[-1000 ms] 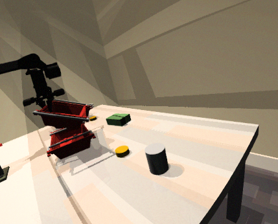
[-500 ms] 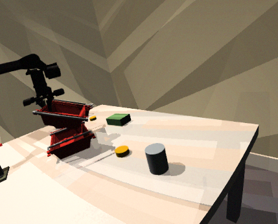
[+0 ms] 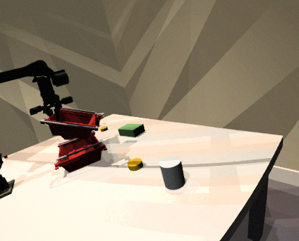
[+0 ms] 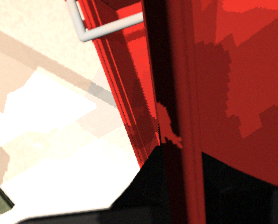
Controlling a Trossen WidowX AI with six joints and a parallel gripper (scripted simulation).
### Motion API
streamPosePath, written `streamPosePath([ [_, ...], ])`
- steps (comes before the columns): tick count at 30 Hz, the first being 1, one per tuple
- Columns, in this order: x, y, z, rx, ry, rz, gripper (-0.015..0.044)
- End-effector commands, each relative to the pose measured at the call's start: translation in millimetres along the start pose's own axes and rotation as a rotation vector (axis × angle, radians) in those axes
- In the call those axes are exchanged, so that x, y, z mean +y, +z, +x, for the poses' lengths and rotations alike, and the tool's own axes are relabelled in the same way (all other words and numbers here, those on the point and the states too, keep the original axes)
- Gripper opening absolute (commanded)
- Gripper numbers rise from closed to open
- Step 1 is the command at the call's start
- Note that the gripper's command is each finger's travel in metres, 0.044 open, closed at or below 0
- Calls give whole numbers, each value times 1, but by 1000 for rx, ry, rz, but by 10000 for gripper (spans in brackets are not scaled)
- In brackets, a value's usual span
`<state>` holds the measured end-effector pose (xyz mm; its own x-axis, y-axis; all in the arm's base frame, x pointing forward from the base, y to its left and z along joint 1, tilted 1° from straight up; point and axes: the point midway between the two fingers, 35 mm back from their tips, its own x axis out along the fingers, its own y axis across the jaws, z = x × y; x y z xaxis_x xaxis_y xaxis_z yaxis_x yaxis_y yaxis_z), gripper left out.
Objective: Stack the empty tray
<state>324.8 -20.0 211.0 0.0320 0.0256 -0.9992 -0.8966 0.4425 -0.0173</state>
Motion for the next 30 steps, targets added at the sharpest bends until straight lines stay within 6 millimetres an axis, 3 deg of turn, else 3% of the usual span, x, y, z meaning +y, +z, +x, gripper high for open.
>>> streamPosePath([
  [1,-2,0,-5,-4,-23,0,0],
  [30,-1,1,32,4,0,-120,0],
])
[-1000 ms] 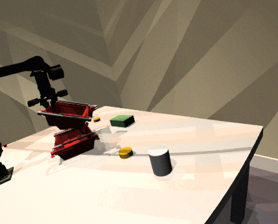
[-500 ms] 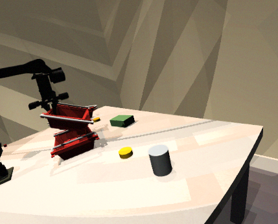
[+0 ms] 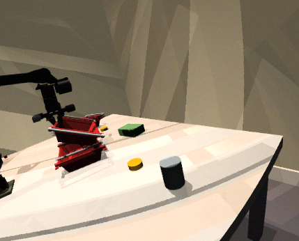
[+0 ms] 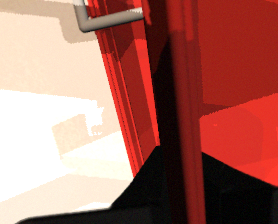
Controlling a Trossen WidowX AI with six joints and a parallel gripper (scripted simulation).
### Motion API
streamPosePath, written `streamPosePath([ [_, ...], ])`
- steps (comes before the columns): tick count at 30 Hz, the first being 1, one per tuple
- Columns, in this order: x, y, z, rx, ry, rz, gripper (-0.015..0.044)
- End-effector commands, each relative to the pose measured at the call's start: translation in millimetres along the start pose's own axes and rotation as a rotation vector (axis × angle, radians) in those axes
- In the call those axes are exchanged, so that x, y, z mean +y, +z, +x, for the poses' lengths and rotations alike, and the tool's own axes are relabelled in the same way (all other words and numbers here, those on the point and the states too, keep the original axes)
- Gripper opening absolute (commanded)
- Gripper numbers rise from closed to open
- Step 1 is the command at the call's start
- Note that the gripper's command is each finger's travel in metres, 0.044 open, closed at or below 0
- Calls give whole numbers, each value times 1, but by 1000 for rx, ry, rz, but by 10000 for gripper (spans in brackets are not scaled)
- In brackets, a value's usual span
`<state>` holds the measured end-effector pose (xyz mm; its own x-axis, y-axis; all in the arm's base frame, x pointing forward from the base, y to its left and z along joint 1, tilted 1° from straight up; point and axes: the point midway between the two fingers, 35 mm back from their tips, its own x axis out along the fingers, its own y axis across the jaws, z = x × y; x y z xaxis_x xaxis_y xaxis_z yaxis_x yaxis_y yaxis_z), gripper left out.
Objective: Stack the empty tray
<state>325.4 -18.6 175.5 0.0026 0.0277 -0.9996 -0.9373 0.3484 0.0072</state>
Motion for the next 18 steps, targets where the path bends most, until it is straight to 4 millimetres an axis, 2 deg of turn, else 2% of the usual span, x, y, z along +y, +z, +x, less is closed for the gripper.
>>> streamPosePath([
  [1,-1,0,-3,-4,-28,-19,0],
  [18,7,-3,10,-1,-21,-54,0],
])
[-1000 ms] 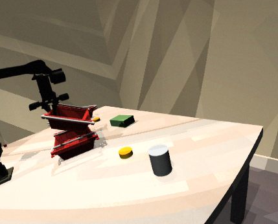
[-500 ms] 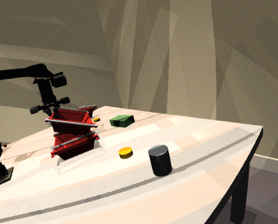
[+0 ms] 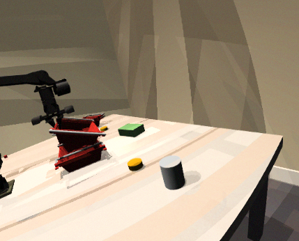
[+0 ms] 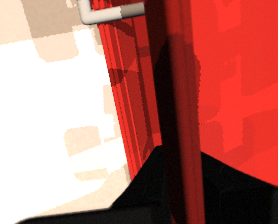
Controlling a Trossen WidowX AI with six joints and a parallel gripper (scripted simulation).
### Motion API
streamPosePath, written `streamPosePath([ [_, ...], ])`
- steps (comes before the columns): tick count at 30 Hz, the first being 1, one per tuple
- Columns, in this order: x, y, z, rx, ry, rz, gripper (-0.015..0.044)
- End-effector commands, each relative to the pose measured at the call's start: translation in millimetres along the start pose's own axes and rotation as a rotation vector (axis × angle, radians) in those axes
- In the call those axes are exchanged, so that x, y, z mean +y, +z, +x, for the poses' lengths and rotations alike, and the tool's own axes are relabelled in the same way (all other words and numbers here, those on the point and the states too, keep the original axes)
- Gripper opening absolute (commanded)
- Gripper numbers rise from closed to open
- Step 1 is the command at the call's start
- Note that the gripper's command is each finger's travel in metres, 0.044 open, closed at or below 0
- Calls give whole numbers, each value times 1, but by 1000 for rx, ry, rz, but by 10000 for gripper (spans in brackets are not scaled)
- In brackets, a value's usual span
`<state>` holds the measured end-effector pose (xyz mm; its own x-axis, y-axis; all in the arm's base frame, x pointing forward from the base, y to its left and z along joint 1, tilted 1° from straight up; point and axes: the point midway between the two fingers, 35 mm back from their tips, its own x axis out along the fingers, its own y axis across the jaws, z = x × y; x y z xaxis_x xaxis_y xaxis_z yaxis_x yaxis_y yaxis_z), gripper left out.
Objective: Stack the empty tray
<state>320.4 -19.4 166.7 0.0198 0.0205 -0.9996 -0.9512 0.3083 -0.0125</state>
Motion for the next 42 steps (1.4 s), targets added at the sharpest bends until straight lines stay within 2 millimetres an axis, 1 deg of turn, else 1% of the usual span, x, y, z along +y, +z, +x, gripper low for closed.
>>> streamPosePath([
  [1,4,-1,2,-2,-2,-12,0],
  [28,15,-7,22,-2,0,-17,0],
  [37,16,-7,23,-2,0,-17,0],
  [42,17,-8,27,-1,0,-17,0],
])
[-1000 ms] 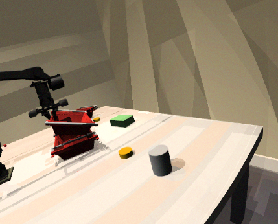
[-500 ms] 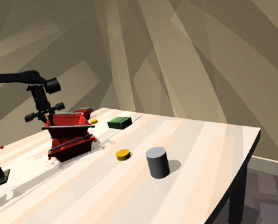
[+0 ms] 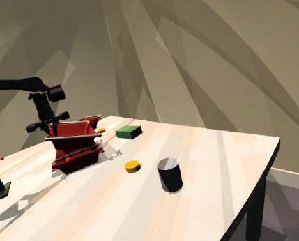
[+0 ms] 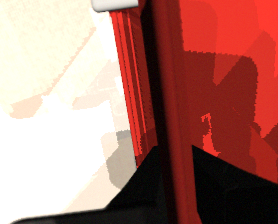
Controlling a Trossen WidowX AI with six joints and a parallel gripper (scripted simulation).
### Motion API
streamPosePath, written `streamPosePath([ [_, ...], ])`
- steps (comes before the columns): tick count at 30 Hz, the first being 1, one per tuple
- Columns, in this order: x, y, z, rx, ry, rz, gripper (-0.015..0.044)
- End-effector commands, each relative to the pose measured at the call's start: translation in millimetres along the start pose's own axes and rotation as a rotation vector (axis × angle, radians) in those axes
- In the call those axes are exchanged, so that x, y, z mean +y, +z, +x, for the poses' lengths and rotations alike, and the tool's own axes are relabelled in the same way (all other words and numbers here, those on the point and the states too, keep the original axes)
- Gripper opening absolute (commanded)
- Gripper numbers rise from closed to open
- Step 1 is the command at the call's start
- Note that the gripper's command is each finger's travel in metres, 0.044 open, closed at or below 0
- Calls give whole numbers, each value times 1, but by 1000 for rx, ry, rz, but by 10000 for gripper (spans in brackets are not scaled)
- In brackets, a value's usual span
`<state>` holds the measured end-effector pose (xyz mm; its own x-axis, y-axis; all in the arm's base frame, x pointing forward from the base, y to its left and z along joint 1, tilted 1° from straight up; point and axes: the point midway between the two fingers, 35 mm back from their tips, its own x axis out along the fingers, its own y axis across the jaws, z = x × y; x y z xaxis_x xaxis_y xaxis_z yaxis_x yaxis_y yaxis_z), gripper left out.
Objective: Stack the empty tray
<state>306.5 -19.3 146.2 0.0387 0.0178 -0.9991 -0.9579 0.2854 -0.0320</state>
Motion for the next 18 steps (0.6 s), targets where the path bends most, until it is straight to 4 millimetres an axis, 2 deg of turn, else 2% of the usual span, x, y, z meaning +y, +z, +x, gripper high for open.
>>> streamPosePath([
  [1,4,-4,8,1,19,8,0],
  [18,7,-5,13,2,19,8,0],
])
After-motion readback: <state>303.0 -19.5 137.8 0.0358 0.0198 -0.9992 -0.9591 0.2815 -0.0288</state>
